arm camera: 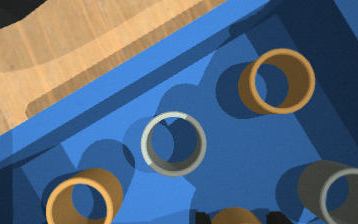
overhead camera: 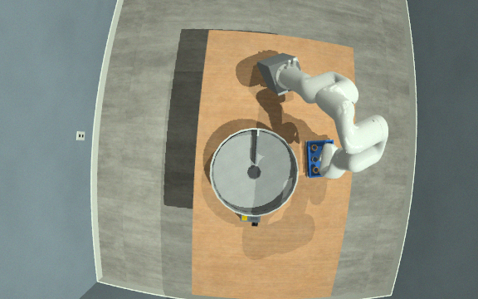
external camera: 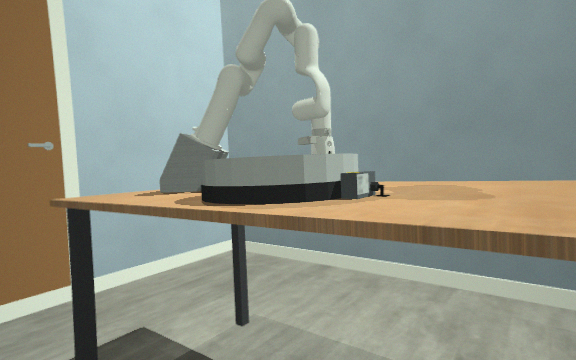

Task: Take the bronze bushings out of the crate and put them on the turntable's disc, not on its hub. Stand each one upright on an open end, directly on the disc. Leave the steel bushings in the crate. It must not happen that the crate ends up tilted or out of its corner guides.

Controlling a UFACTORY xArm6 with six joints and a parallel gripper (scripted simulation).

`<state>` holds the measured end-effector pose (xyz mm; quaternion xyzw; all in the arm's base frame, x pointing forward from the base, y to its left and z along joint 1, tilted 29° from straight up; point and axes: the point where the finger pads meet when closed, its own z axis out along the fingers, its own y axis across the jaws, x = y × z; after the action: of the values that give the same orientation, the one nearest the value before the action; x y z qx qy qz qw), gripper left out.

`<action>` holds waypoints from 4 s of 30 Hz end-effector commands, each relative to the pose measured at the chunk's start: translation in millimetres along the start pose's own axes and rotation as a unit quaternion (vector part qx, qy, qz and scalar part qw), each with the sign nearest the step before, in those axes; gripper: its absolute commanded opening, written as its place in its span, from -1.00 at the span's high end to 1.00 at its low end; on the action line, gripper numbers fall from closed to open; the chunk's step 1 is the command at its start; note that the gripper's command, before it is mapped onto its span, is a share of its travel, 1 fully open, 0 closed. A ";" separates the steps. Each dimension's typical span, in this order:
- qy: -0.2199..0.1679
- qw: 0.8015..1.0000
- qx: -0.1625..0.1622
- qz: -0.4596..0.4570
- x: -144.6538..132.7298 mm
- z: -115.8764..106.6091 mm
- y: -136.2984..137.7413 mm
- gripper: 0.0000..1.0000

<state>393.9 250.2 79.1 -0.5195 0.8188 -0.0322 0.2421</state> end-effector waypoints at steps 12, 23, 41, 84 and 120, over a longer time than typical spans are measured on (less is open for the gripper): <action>-0.001 1.000 0.001 0.000 -0.7 -2.5 -0.4 1.00; -0.001 1.000 0.000 0.000 -0.6 -15.2 -0.4 1.00; -0.001 1.000 0.000 0.000 -0.2 -87.6 -0.3 1.00; -0.001 1.000 0.000 0.000 10.3 -130.4 -5.2 1.00; -0.001 1.000 0.000 0.000 157.3 -129.7 -76.3 1.00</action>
<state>344.9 90.3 164.5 -0.5133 0.8232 -0.0468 0.2379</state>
